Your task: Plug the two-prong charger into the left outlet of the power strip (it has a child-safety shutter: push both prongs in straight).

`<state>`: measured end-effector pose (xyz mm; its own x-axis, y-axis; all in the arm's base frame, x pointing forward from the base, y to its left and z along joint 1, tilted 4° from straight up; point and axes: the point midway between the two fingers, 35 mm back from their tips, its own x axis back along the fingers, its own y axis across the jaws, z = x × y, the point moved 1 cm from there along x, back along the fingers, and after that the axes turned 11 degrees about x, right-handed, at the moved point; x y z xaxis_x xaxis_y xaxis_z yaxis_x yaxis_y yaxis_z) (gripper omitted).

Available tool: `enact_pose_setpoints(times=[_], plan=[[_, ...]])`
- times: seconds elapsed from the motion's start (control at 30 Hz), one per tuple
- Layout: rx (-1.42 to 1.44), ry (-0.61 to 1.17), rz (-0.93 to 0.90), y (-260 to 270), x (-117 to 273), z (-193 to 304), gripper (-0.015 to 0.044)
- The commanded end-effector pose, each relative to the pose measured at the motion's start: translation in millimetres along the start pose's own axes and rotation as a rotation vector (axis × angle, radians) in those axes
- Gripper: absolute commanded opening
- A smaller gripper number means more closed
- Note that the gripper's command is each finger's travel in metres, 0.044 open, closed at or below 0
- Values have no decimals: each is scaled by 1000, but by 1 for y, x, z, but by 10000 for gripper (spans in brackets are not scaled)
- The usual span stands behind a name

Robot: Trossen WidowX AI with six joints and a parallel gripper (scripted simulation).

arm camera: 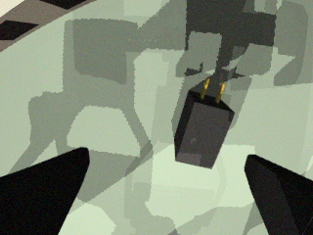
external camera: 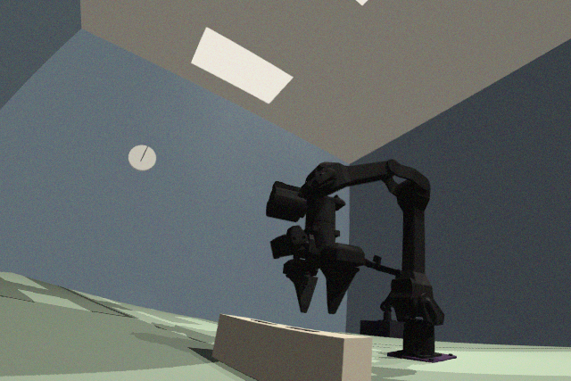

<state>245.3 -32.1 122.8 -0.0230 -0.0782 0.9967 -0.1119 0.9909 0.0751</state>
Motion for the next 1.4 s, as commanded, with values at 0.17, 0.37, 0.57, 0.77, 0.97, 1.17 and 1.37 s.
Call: enact_pose_setpoints(times=[0.17, 0.37, 0.57, 0.77, 0.97, 1.17, 1.37], plan=[[-202, 46, 4, -23, -4, 8, 440], [-206, 47, 4, -24, -6, 8, 440], [-206, 47, 4, -24, -15, 8, 440], [-206, 47, 4, -25, -20, 8, 440], [-206, 47, 4, -25, -29, 7, 440], [-206, 47, 4, -26, -39, 6, 440], [-206, 47, 4, -26, -48, 6, 440]])
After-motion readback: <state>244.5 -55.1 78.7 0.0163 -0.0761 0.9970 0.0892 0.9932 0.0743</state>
